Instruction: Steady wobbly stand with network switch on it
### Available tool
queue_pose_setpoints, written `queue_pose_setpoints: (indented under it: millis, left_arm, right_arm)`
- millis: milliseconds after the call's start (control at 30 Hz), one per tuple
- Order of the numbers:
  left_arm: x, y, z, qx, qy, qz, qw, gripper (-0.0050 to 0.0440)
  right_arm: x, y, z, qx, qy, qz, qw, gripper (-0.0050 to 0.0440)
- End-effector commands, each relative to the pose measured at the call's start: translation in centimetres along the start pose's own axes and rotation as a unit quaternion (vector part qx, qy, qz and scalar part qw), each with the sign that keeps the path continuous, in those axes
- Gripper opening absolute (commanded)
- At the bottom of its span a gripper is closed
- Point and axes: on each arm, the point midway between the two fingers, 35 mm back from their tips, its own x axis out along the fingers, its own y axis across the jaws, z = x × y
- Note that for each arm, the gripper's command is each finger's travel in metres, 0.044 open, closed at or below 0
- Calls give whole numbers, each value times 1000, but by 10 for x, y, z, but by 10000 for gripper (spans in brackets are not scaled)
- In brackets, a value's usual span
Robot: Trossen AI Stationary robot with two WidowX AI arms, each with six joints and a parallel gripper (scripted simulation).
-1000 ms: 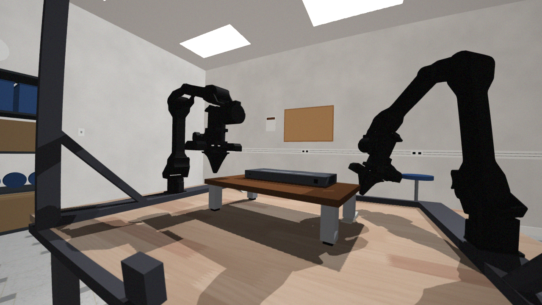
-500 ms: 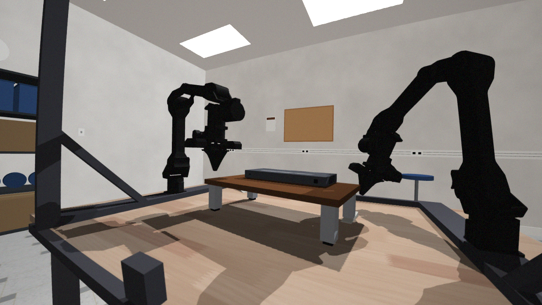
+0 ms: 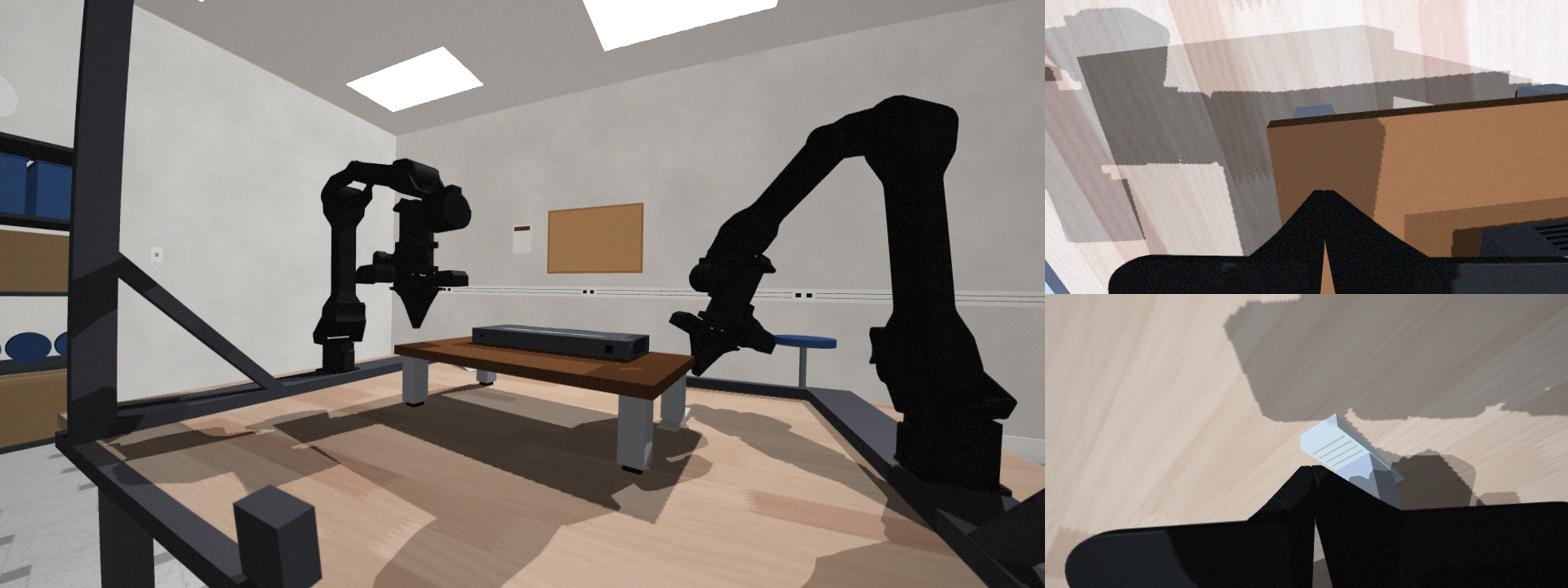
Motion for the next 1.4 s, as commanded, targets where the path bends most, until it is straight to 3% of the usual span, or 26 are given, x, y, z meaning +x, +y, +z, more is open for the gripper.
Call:
queue_pose_setpoints:
  millis: [0,333,767,833,1067,1333,1367]
  left_arm:
    - [-7,-3,-6,55,45,-4,997,-50]
    - [-13,-12,-22,202,124,-38,971,-50]
    - [-31,-22,-44,409,217,-133,876,-50]
    - [-31,-22,-44,409,217,-133,876,-50]
    - [-44,-28,-54,505,246,-204,802,-50]
    - [-62,-34,-62,597,259,-295,700,-50]
    - [-62,-34,-62,597,259,-295,700,-50]
  right_arm:
    - [-8,4,-9,-67,-14,35,997,-50]
    - [-13,14,-20,-206,-55,88,973,-50]
    - [-27,27,-41,-394,-124,162,896,-50]
    - [-27,27,-41,-394,-124,162,896,-50]
    - [-34,30,-75,-499,-140,206,830,-50]
    - [-45,28,-113,-601,-163,255,740,-50]
    - [-45,28,-113,-601,-163,255,740,-50]
